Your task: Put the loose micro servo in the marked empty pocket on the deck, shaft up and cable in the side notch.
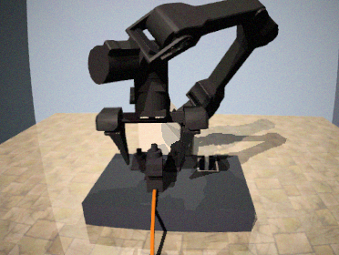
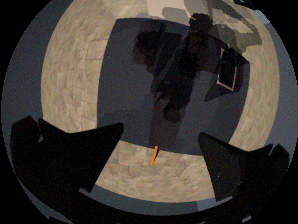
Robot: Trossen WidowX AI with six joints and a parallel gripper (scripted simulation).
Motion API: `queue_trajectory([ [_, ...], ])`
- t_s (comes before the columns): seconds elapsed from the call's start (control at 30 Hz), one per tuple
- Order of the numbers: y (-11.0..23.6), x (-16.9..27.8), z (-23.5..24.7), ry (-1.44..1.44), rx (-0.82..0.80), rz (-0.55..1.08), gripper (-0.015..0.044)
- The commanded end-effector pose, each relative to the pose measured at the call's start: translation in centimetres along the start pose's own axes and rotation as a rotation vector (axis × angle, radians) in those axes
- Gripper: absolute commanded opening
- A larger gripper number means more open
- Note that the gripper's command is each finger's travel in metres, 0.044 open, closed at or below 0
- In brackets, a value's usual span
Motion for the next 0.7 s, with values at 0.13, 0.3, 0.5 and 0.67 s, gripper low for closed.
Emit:
queue_trajectory([
  [0.13,-0.54,-0.02,-0.08,-0.005,0.004,0.004,0.0361],
  [0.3,-0.54,-0.02,-0.08,-0.005,0.004,0.004,0.023],
  [0.5,-0.54,-0.02,-0.08,-0.005,0.004,0.004,0.0112],
  [0.67,-0.46,-0.01,-0.08,-0.005,0.004,0.004,0.0059],
])
Point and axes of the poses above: the point midway between the two fingers, 35 mm back from their tips, its own y axis back along the fingers, its own z axis across the jaws, x = y × z, the point moved 7 cm from there along y, back along the fingers, and after that the axes turned 2 degrees about -y, right-handed, at the moved point
